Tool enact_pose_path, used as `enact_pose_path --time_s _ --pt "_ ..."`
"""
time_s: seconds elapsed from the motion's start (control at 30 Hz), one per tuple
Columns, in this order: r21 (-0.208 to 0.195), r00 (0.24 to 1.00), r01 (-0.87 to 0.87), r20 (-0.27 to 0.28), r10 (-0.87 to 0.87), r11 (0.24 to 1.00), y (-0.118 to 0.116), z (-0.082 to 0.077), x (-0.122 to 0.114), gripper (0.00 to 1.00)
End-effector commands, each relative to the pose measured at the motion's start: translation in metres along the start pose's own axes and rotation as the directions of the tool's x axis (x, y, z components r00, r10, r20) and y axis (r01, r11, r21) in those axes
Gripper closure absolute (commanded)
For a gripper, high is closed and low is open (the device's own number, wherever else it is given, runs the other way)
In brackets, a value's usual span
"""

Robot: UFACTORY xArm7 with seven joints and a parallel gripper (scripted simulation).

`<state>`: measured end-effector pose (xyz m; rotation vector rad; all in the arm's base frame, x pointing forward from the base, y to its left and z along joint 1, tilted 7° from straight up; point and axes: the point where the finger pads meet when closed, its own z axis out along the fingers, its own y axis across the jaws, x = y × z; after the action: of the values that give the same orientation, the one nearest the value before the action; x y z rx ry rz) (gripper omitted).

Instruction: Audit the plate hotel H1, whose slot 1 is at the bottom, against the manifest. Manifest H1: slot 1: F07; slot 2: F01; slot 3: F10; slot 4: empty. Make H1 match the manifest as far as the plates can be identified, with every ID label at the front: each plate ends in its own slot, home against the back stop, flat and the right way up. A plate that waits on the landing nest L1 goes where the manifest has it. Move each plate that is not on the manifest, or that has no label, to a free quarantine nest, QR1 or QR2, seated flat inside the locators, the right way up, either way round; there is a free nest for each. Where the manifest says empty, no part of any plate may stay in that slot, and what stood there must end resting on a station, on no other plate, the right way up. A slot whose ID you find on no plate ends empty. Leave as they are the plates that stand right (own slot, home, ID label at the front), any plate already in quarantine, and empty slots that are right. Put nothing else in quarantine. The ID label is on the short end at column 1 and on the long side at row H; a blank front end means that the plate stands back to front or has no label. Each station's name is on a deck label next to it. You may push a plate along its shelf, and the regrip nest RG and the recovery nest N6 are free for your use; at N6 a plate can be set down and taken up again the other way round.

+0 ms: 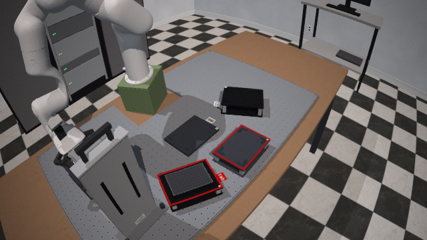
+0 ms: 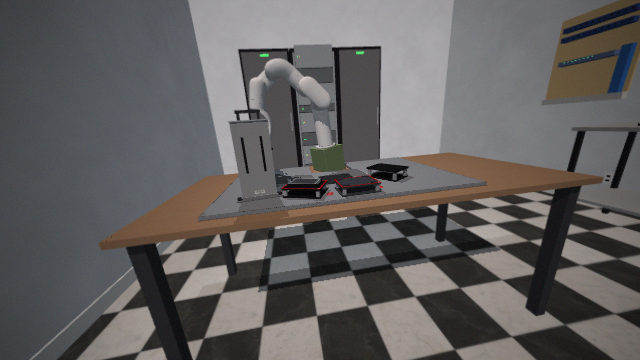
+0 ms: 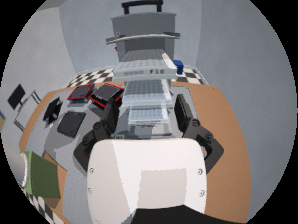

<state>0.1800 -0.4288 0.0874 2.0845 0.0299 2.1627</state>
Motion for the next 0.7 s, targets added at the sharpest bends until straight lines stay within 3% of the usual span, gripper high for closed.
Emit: enact_pose_path --time_s 0.0,0.67 --pt "0.000 1.000 0.003 0.000 -0.003 1.000 0.0009 0.0000 0.0010 0.00" --pt "0.000 1.000 0.003 0.000 -0.003 1.000 0.0009 0.0099 0.0010 0.00"
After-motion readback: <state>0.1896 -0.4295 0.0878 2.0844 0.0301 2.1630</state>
